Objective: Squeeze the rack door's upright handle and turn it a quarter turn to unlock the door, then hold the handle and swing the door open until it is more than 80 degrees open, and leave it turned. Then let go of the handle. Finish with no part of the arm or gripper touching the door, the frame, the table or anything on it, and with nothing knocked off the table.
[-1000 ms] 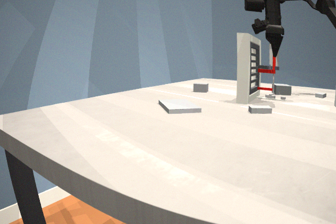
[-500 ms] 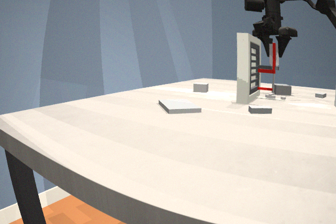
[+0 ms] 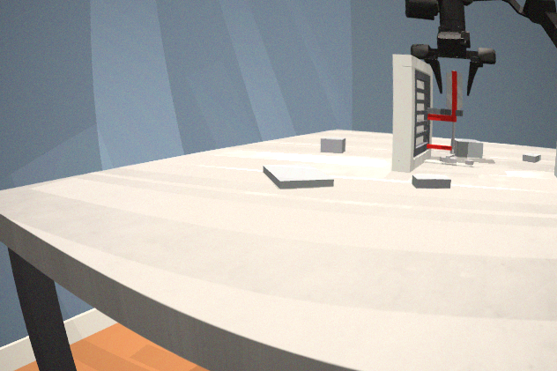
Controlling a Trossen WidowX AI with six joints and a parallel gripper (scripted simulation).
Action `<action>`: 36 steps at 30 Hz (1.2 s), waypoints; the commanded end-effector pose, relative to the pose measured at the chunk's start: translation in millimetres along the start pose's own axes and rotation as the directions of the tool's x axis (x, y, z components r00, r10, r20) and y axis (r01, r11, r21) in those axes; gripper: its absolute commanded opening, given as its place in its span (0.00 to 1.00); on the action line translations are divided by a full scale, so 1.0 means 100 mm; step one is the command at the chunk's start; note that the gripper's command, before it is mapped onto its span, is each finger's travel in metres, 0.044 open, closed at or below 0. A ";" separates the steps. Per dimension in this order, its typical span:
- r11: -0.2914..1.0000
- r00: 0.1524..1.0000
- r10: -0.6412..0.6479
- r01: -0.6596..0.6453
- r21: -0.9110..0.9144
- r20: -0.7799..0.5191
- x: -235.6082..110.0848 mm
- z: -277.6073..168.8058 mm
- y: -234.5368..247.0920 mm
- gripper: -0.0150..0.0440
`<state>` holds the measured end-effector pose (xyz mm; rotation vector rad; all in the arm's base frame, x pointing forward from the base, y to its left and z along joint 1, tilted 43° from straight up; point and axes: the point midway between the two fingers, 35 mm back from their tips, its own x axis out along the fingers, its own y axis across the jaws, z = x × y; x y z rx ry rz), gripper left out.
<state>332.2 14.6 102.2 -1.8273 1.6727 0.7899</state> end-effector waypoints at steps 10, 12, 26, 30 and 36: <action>0.994 1.000 0.000 0.001 -0.111 0.003 0.00 0.01 0.00 0.52; 0.994 1.000 0.000 0.001 -0.111 0.003 0.00 0.01 0.00 0.43; 0.994 1.000 0.000 0.001 -0.111 0.003 0.00 0.01 0.00 0.28; 0.995 1.000 0.000 0.001 -0.099 0.003 0.00 0.01 0.00 0.28; 1.000 1.000 0.000 0.000 0.014 0.003 0.00 0.03 0.04 0.28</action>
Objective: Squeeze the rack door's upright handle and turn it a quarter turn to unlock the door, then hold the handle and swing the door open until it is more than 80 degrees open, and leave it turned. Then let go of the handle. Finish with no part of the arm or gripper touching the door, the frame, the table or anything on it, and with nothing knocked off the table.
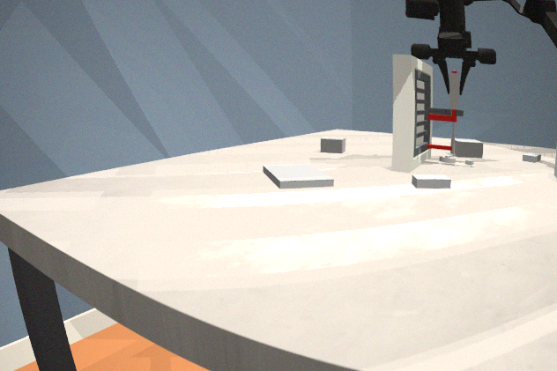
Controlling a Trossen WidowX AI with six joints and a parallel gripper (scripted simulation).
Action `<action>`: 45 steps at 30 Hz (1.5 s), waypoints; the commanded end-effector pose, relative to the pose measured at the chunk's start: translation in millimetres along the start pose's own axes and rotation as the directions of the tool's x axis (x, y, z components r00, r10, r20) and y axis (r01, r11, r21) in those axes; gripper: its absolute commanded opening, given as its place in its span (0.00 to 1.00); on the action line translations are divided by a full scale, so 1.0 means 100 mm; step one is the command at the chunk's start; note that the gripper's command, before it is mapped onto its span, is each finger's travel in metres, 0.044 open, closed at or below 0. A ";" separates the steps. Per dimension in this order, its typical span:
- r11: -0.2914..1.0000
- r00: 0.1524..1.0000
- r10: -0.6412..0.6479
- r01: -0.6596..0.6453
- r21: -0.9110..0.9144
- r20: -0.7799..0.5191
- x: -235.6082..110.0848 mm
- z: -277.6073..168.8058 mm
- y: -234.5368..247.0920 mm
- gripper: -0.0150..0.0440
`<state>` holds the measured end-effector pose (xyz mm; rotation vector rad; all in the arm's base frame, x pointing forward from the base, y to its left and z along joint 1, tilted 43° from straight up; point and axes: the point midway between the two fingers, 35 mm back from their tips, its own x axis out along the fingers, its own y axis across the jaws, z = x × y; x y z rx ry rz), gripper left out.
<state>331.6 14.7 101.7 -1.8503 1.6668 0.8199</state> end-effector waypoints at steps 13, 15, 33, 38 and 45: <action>0.957 1.000 0.003 -0.004 0.290 0.004 0.00 0.11 0.15 0.28; 0.947 1.000 0.003 -0.004 0.323 0.004 0.00 0.12 0.17 0.28; 0.813 1.000 0.004 -0.006 0.582 0.005 0.00 0.34 0.41 0.28; 0.768 1.000 0.004 -0.007 0.641 0.006 0.00 0.42 0.48 0.28; 0.697 1.000 0.004 -0.008 0.717 0.007 0.00 0.54 0.57 0.28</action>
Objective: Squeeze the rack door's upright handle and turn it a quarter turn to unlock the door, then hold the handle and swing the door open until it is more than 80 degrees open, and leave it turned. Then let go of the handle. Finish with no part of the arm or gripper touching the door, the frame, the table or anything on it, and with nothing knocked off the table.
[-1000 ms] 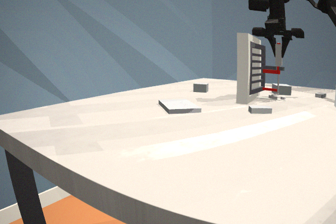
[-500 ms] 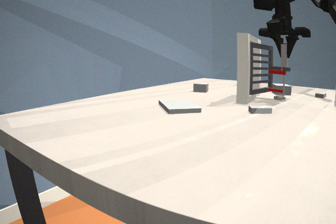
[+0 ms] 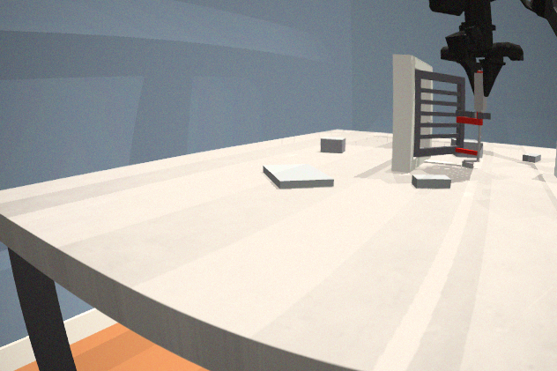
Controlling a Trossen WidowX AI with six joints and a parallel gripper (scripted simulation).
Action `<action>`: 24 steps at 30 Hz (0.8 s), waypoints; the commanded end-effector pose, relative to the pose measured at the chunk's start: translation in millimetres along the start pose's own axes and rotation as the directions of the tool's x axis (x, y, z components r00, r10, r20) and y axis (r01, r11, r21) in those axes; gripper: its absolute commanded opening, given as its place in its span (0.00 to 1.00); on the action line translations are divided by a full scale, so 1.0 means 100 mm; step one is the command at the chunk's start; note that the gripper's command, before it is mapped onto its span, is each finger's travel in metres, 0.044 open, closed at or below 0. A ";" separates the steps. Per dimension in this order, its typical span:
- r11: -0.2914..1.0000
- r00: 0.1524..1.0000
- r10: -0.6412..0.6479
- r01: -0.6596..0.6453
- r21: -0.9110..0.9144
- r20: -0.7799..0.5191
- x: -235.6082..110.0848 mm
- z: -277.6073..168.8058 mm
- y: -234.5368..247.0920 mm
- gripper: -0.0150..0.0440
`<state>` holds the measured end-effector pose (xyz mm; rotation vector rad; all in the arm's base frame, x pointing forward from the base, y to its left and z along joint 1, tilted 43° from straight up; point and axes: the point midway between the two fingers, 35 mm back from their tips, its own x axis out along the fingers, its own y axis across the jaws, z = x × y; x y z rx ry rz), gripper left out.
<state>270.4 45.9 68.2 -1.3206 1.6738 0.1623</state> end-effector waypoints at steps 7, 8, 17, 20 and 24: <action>0.985 1.000 -0.006 0.005 0.173 0.006 0.00 0.07 0.16 0.28; 0.982 1.000 -0.006 0.004 0.187 0.006 0.00 0.07 0.18 0.28; 0.950 1.000 -0.005 0.003 0.312 0.007 0.01 0.16 0.35 0.28; 0.936 1.000 -0.005 0.002 0.352 0.007 0.01 0.19 0.41 0.28; 0.914 1.000 -0.004 0.001 0.407 0.007 0.01 0.24 0.48 0.28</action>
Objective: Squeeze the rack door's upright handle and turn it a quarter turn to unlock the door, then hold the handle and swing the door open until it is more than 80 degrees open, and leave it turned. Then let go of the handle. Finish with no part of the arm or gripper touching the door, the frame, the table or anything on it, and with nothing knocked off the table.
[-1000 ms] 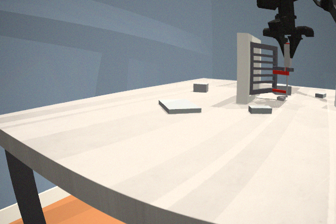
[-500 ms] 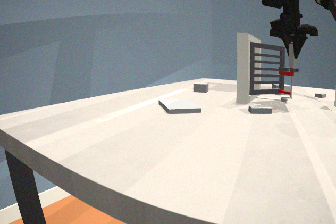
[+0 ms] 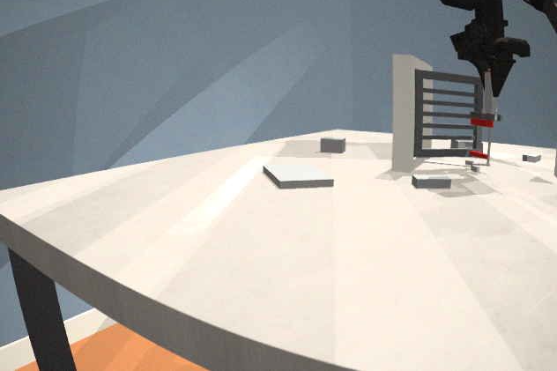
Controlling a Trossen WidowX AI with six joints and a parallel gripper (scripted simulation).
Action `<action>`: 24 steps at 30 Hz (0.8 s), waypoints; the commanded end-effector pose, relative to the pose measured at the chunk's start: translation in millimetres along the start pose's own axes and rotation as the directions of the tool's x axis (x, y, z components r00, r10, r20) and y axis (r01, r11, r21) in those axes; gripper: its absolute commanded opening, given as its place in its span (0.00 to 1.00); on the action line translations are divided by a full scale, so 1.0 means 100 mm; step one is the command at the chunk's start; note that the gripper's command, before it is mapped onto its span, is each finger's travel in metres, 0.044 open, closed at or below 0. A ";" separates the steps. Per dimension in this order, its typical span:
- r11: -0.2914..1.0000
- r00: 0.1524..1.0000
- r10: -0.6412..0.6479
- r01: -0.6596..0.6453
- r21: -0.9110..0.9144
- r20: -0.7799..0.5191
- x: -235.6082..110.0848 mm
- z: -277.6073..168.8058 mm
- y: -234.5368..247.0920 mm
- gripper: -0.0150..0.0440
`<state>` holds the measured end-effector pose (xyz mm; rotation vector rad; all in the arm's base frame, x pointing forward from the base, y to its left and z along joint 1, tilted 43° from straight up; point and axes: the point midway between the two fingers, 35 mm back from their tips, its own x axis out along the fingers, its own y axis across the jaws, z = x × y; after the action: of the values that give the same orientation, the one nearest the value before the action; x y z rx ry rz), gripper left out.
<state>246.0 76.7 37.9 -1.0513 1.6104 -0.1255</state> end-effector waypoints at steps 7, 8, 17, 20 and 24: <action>0.985 1.000 -0.003 0.002 0.170 0.003 0.00 0.07 0.19 0.28; 0.983 1.000 -0.003 0.002 0.185 0.003 0.00 0.08 0.21 0.28; 0.948 1.000 -0.001 0.000 0.319 0.004 0.00 0.16 0.40 0.28; 0.931 1.000 -0.001 -0.001 0.364 0.004 0.00 0.20 0.46 0.28; 0.906 1.000 -0.001 -0.002 0.423 0.005 0.00 0.25 0.54 0.28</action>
<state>236.1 115.4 1.3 -0.7627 1.5091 -0.4071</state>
